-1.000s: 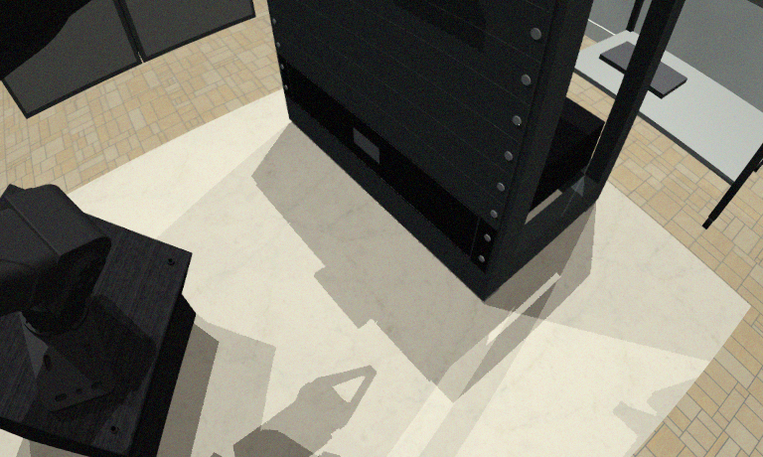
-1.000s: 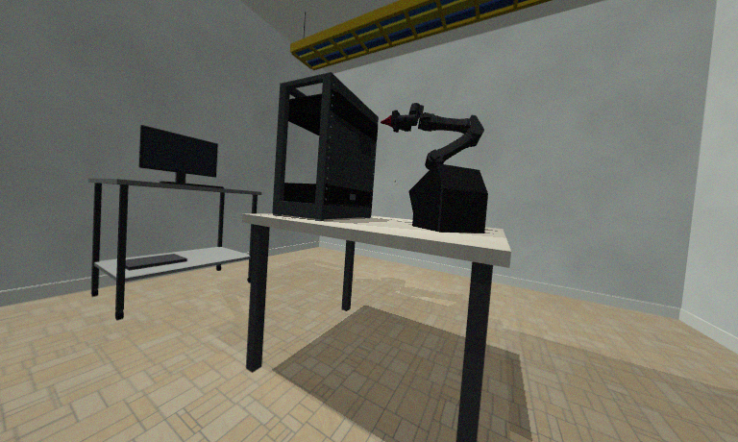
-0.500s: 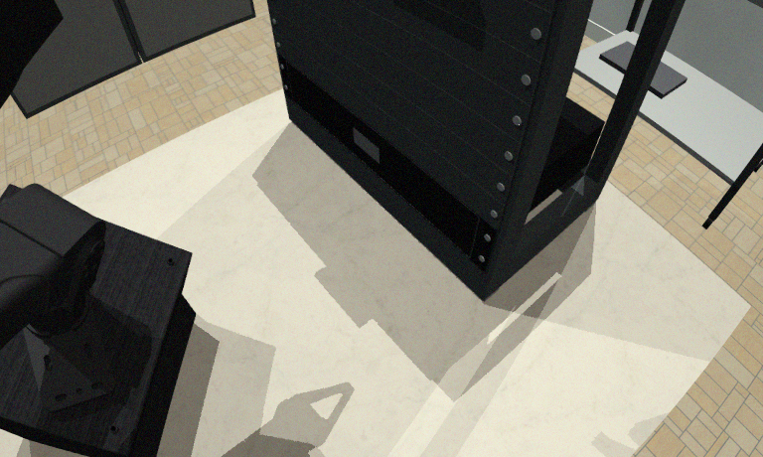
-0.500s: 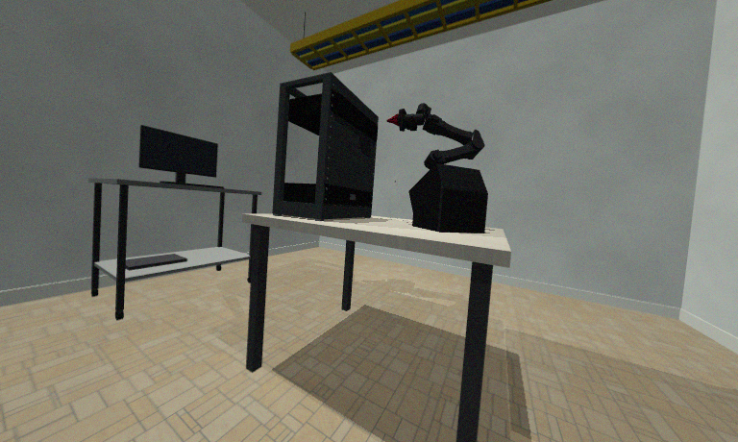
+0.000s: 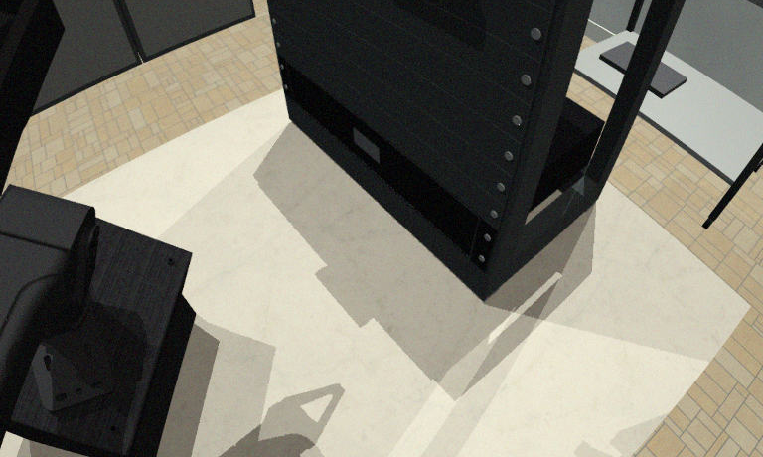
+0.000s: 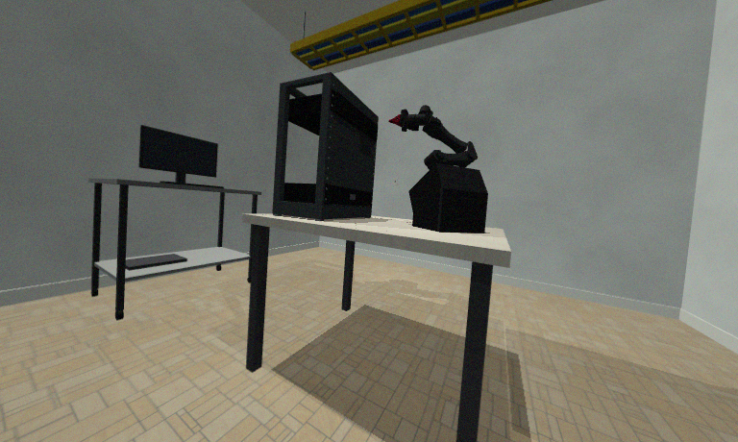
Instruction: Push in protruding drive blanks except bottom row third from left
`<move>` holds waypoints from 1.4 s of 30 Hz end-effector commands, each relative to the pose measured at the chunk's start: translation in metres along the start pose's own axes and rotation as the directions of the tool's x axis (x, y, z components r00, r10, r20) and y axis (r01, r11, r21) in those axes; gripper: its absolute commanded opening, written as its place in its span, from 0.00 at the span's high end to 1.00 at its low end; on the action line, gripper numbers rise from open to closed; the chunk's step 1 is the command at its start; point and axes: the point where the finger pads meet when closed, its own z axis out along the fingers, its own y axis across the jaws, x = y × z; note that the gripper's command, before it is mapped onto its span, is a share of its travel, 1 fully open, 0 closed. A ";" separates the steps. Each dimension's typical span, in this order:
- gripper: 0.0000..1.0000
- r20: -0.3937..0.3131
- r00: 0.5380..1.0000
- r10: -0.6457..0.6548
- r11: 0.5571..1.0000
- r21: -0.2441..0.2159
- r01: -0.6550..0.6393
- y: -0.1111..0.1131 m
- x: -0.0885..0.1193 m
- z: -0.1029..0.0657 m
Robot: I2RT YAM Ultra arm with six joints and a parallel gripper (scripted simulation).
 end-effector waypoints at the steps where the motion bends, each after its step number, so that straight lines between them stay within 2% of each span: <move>1: 1.00 0.059 0.998 -0.032 0.999 0.026 0.030 -0.004 -0.003 -0.004; 7: 1.00 0.054 0.997 -0.050 0.998 0.025 0.049 -0.002 0.002 -0.005; 42: 1.00 0.048 0.998 -0.049 0.998 0.031 0.048 -0.003 0.003 -0.008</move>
